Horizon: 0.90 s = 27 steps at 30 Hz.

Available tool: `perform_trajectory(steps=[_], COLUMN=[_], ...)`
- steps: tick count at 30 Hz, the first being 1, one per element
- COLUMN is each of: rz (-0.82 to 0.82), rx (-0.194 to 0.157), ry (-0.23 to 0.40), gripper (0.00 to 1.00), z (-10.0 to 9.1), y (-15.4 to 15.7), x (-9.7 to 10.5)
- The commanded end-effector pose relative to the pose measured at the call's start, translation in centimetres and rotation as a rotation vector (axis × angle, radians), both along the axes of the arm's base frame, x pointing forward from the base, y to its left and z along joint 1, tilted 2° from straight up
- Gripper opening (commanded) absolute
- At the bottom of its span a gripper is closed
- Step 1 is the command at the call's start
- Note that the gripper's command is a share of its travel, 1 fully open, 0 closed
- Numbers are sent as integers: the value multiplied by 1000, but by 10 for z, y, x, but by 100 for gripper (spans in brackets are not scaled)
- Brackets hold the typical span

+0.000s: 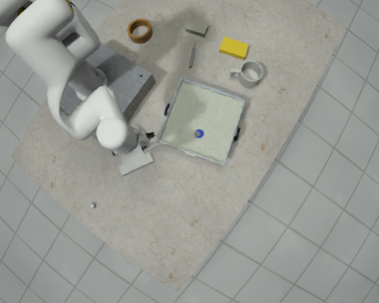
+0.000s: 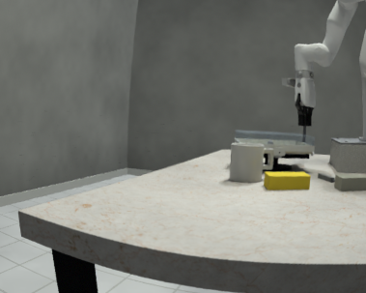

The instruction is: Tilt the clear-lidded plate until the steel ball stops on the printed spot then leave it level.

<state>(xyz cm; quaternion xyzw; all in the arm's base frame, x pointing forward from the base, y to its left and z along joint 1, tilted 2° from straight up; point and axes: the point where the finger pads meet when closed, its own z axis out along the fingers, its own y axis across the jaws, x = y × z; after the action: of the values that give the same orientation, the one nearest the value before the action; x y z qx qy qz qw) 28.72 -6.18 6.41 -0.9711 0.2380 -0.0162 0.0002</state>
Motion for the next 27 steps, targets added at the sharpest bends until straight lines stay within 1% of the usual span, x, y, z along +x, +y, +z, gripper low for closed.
perform_trajectory(steps=[1, 27], rz=[1, 1], rx=[0, 0], ry=[-2, -2], gripper=[0, 0], z=[1, 2], y=[0, 0], x=[1, 3])
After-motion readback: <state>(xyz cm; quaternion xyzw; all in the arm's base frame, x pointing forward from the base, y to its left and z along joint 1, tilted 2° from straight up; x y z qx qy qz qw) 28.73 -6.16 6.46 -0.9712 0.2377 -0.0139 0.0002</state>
